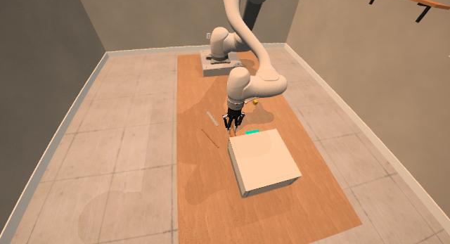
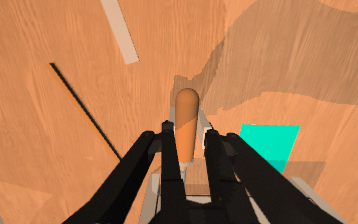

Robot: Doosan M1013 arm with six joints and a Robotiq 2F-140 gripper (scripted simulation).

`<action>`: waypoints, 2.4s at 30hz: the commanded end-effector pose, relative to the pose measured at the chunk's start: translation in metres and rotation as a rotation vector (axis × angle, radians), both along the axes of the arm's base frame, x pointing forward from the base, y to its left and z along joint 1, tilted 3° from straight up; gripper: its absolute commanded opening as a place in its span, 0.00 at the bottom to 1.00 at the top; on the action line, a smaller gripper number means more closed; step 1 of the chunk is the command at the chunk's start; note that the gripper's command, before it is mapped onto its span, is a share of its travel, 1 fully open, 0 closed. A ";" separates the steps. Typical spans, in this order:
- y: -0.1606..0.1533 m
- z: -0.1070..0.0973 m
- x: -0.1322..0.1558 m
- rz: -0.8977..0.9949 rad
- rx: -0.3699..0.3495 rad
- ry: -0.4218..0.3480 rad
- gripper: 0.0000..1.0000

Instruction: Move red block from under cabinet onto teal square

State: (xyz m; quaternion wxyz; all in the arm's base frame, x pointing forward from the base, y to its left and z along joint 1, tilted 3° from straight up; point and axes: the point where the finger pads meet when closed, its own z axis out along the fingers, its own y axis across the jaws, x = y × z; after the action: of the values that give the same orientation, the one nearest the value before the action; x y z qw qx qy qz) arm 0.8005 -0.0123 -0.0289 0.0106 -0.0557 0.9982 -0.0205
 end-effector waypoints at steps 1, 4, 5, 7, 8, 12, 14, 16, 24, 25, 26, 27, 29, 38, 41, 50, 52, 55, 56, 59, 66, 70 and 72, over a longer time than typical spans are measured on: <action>0.000 0.000 0.002 0.000 0.000 0.000 0.00; 0.000 0.000 0.004 0.000 0.000 0.000 0.00; 0.000 0.000 0.004 0.000 0.000 0.000 0.00; 0.001 0.000 0.005 0.000 0.000 0.000 0.00; 0.001 0.000 0.005 0.000 0.000 0.000 0.00; 0.001 0.000 0.007 0.000 0.000 0.000 0.00; 0.001 0.000 0.007 0.000 0.000 0.000 0.00; 0.001 0.000 0.008 0.000 0.000 0.000 0.00; 0.001 0.000 0.008 0.000 0.000 0.000 0.00; 0.001 0.000 0.008 0.000 0.000 0.000 0.00; 0.001 0.000 0.008 0.000 0.000 0.000 0.00; 0.001 0.000 0.008 0.000 0.000 0.000 0.00; 0.001 0.000 0.008 0.000 0.000 0.000 0.00; 0.001 0.000 0.008 0.000 0.000 0.000 0.00; 0.001 0.000 0.008 0.000 0.000 0.000 0.00; 0.001 0.000 0.008 0.000 0.000 0.000 0.00; 0.001 0.000 0.008 0.000 0.000 0.000 0.00; 0.001 0.000 0.008 0.000 0.000 0.000 0.00; 0.001 0.000 0.008 0.000 0.000 0.000 0.00; 0.001 0.000 0.008 0.000 0.000 0.000 0.00; 0.002 0.000 0.008 0.000 0.000 0.000 0.00; 0.006 0.000 0.007 0.000 0.000 0.000 0.00; 0.008 0.000 0.007 0.000 0.000 0.000 0.00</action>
State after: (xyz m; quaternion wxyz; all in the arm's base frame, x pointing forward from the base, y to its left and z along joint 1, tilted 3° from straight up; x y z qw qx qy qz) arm 0.8079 -0.0056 -0.0290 0.0106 -0.0557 0.9982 -0.0205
